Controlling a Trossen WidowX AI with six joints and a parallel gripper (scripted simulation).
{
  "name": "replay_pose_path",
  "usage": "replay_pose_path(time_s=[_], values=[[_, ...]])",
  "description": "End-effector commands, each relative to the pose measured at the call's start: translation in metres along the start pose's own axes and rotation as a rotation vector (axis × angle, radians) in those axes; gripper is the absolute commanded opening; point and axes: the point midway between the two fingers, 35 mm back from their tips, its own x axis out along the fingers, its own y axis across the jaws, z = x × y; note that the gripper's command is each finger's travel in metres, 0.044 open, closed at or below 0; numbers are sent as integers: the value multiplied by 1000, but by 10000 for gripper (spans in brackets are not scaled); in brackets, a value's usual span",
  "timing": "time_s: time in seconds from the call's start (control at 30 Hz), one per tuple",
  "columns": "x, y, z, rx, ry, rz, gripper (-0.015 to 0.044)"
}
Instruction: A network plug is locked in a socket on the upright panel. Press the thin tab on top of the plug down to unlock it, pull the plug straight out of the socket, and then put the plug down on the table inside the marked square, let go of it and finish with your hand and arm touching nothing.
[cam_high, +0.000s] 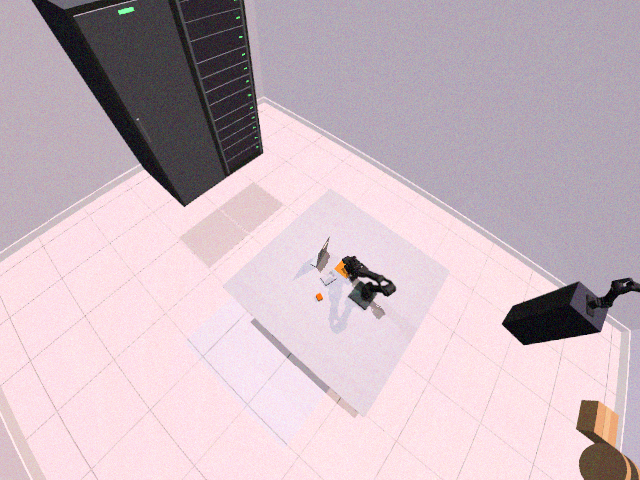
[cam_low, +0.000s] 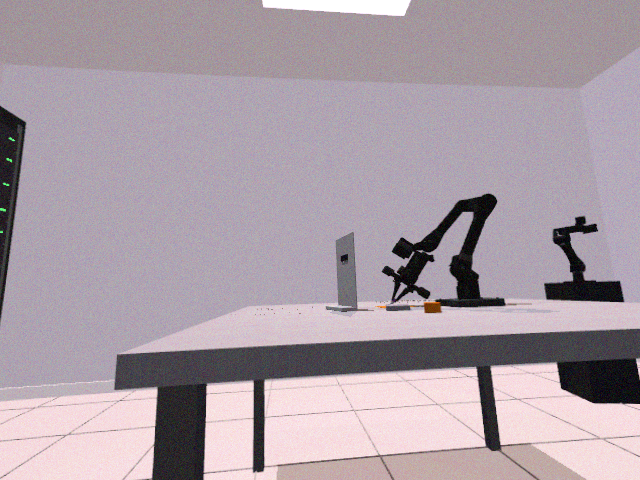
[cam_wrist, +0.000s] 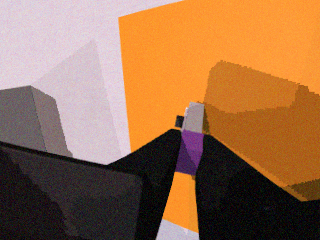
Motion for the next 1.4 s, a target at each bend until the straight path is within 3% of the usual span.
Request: replay_pose_path(time_s=[0.0,0.03,0.23,1.37], values=[[0,0,0,0,0,0,0],[0,0,0,0,0,0,0],[0,0,0,0,0,0,156],[-23,2,1,0,-2,0,156]])
